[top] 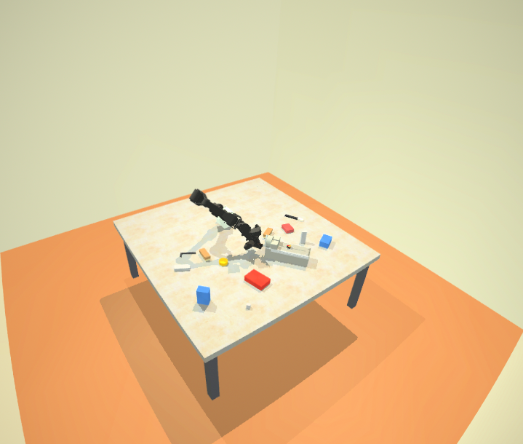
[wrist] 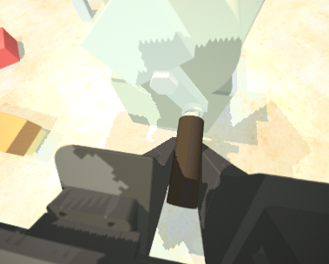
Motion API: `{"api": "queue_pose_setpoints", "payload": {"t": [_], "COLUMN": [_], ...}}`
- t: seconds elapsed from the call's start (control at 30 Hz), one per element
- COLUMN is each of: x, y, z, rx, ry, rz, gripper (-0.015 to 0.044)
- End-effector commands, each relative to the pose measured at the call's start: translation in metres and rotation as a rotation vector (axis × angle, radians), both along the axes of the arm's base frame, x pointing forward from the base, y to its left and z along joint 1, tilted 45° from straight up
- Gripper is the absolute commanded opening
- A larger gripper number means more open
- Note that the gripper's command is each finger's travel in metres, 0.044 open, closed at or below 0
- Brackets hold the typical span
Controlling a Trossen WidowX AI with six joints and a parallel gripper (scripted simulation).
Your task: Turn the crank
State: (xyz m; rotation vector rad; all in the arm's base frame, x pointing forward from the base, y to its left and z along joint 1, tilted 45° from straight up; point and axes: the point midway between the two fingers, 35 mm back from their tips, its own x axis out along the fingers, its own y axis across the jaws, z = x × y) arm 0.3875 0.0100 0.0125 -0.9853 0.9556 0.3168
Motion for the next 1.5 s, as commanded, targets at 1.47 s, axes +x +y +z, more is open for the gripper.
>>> {"api": "queue_pose_setpoints", "payload": {"t": [1.47], "x": [0.0055], "y": [0.003], "z": [0.0152], "rx": [-0.002], "ry": [-0.022], "rz": [0.0], "gripper": [0.0]}}
